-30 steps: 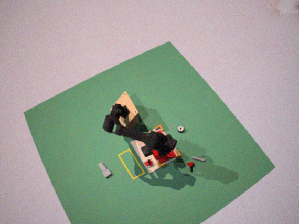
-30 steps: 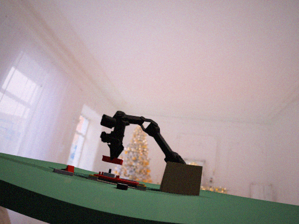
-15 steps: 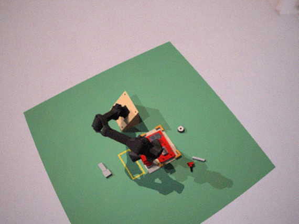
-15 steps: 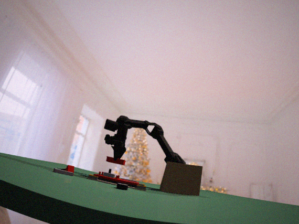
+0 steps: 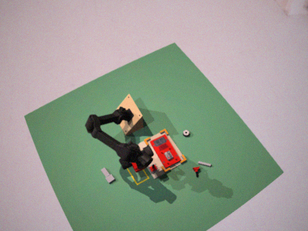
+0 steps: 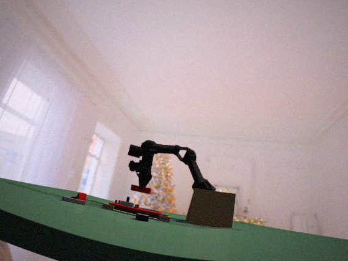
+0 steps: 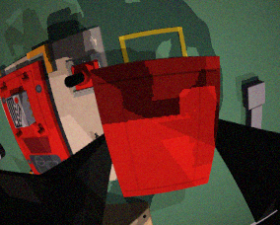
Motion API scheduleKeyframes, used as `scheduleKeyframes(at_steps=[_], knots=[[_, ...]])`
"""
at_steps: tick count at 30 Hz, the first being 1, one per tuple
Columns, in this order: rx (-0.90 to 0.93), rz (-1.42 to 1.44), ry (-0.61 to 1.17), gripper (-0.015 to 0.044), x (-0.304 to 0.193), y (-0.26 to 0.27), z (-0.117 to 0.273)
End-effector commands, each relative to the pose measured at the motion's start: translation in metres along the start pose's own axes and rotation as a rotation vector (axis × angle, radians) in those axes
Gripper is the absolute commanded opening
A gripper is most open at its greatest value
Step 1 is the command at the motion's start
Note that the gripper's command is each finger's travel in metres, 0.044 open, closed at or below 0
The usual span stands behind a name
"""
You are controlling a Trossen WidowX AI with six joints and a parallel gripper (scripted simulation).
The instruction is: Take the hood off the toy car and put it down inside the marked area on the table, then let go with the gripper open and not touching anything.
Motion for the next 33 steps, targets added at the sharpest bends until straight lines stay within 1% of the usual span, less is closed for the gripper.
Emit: scheduleKeyframes(at_steps=[1, 33], knots=[[-0.013, 0.004, -0.004, 0.0000, -0.007, -0.018, 0.000], [-0.011, 0.004, -0.004, 0.0000, -0.005, -0.019, -0.022]])
Point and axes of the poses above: the point midway between the two fingers, 35 mm back from their tips, its own z axis back along the fingers, its own y axis across the jaws, x = y × z, the point moved 8 cm from there along z, back along the fingers, and after that the axes turned 5 degrees about -z, right-handed, at the moved point
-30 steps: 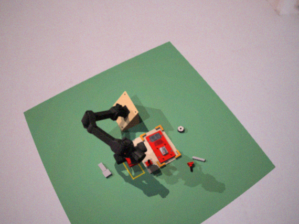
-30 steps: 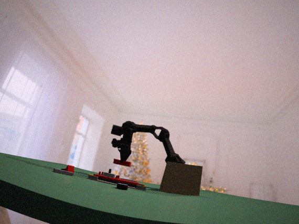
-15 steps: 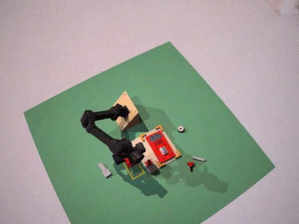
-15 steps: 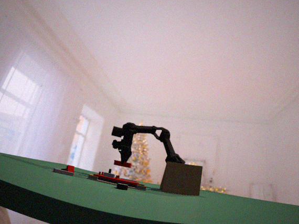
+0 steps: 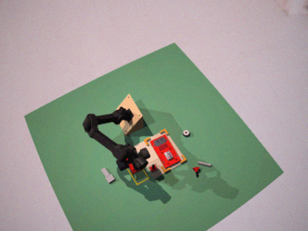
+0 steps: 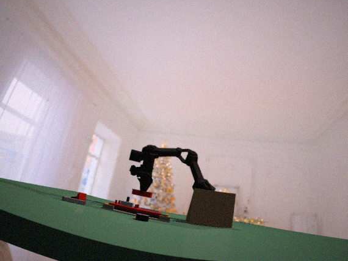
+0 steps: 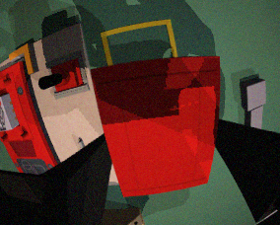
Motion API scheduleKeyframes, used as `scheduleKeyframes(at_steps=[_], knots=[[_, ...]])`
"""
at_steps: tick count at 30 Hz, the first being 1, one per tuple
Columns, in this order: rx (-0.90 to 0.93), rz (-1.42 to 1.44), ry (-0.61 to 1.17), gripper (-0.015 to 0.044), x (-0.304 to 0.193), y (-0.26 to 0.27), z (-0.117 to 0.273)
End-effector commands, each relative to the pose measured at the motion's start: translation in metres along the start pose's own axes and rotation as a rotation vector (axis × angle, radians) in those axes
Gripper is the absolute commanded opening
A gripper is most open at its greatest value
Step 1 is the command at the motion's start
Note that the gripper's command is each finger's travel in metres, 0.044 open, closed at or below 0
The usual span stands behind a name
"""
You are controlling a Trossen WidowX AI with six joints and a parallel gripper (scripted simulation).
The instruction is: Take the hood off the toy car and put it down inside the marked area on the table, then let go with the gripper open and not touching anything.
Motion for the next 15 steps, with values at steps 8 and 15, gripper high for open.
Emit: scheduleKeyframes(at_steps=[8, 15], knots=[[-0.004, 0.007, -0.001, 0.0000, 0.000, 0.000, -0.010], [-0.004, 0.007, -0.002, 0.0000, 0.000, 0.000, -0.016]])
Point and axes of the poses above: the point midway between the two fingers, 35 mm back from their tips, its own z axis back along the fingers, its own y axis across the jaws, x = y × z, the point moved 8 cm from there along z, back along the fingers, and after that the axes turned 5 degrees about -z, right-handed, at the moved point
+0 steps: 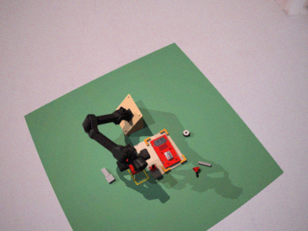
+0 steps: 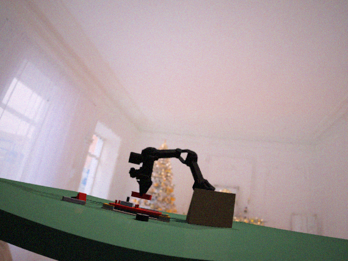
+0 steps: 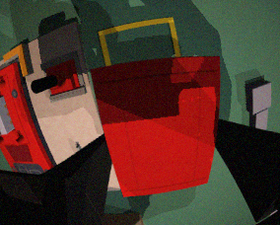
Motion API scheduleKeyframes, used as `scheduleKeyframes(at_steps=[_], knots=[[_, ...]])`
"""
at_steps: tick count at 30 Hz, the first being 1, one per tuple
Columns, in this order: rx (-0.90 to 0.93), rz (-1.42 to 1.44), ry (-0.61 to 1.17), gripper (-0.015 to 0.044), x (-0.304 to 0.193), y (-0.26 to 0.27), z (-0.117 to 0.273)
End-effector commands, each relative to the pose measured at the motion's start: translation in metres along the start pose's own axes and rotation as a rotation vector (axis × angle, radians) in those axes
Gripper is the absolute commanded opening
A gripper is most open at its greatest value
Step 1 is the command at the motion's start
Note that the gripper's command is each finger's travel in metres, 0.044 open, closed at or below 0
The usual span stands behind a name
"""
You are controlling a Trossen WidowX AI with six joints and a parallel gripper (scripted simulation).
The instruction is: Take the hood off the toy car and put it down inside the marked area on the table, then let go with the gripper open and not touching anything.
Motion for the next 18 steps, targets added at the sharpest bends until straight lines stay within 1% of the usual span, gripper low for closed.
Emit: scheduleKeyframes(at_steps=[1, 18], knots=[[-0.005, 0.007, -0.001, 0.0000, -0.001, 0.001, -0.004], [-0.006, 0.007, -0.001, 0.0000, -0.001, 0.000, -0.018]])
Point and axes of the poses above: the point midway between the two fingers, 35 mm back from their tips, its own z axis back along the fingers, its own y axis across the jaws, x = y × z, the point moved 8 cm from there along z, back along the fingers, and after that the axes turned 5 degrees about -z, right-handed, at the moved point
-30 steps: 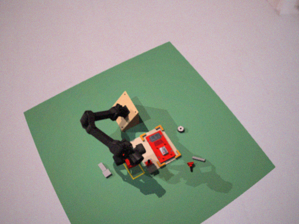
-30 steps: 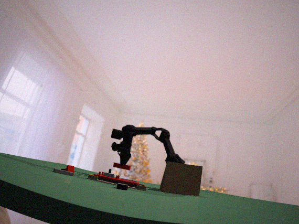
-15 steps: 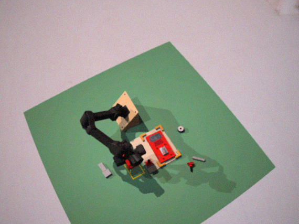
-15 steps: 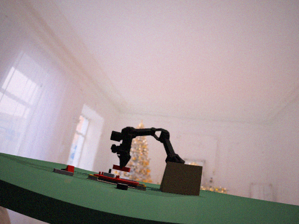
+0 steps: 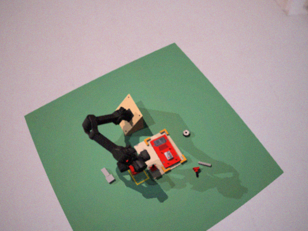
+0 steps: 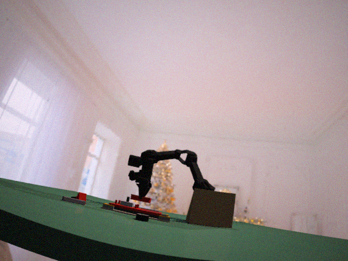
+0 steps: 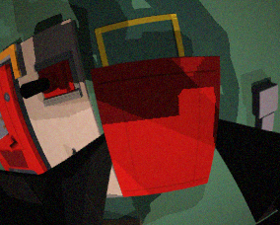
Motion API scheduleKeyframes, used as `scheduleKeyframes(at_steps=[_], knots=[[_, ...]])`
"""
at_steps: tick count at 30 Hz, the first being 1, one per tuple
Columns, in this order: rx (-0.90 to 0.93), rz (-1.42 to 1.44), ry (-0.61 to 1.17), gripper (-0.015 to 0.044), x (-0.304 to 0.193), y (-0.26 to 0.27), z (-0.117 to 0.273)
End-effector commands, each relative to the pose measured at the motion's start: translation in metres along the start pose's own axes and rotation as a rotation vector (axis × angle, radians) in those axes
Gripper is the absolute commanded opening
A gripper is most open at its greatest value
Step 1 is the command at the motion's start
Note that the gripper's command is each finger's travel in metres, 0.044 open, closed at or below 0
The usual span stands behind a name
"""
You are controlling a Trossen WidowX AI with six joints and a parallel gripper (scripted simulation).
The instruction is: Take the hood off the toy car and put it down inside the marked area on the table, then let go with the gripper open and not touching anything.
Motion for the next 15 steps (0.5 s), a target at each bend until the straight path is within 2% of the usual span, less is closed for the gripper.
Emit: scheduleKeyframes(at_steps=[1, 15], knots=[[-0.006, 0.008, 0.000, 0.0000, -0.001, 0.001, -0.004], [-0.007, 0.008, 0.000, 0.0000, -0.002, 0.000, -0.016]])
Point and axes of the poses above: the point midway between the two fingers, 35 mm back from their tips, its own z axis back along the fingers, its own y axis across the jaws, x = y × z, the point moved 8 cm from there along z, back along the fingers, and after that the axes turned 5 degrees about -z, right-handed, at the moved point
